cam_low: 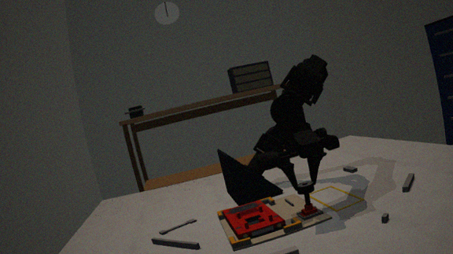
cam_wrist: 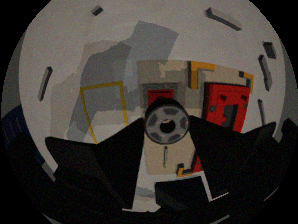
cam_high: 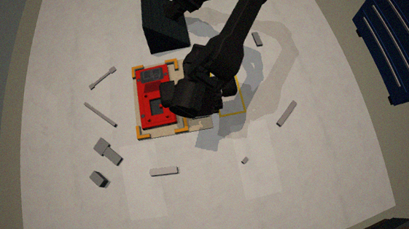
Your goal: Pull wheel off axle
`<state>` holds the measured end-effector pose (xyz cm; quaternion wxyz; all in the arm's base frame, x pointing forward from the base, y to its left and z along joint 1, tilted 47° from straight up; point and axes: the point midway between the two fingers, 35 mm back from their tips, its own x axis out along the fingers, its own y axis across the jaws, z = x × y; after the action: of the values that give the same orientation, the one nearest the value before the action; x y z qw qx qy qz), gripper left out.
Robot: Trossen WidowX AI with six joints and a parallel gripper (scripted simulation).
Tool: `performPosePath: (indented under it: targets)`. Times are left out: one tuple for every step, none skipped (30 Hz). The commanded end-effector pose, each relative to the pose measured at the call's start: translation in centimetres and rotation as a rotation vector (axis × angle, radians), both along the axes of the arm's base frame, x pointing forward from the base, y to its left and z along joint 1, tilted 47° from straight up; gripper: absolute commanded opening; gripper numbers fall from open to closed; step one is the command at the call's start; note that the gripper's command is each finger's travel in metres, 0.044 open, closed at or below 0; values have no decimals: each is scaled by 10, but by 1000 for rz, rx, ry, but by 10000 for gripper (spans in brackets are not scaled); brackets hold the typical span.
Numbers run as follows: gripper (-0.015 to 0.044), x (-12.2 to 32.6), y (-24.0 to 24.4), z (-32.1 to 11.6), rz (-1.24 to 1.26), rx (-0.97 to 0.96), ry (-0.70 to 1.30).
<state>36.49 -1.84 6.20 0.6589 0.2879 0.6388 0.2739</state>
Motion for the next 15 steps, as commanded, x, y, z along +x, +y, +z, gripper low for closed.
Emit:
performPosePath:
  targets:
    - [0, 0, -2, 2, 5, -4, -6]
    - [0, 0, -3, 2, 5, -4, -6]
    - [0, 0, -4, 3, 5, -4, -6]
    - [0, 0, -5, 4, 5, -5, -6]
    - [0, 0, -7, 6, 5, -5, -6]
    - [0, 0, -9, 8, 5, -5, -6]
    - [0, 0, -11, 10, 5, -5, -6]
    - [0, 0, -13, 12, 5, -5, -6]
    - [0, 0, -16, 15, 5, -5, -6]
    - [0, -1, -18, 17, 5, -5, -6]
    - [0, -1, -20, 20, 5, -5, -6]
    - [0, -2, -23, 22, 5, -5, -6]
    - [0, -2, -25, 24, 5, -5, -5]
    - [0, -2, -26, 25, 5, -5, -5]
    - [0, -2, -26, 26, 5, -5, -5]
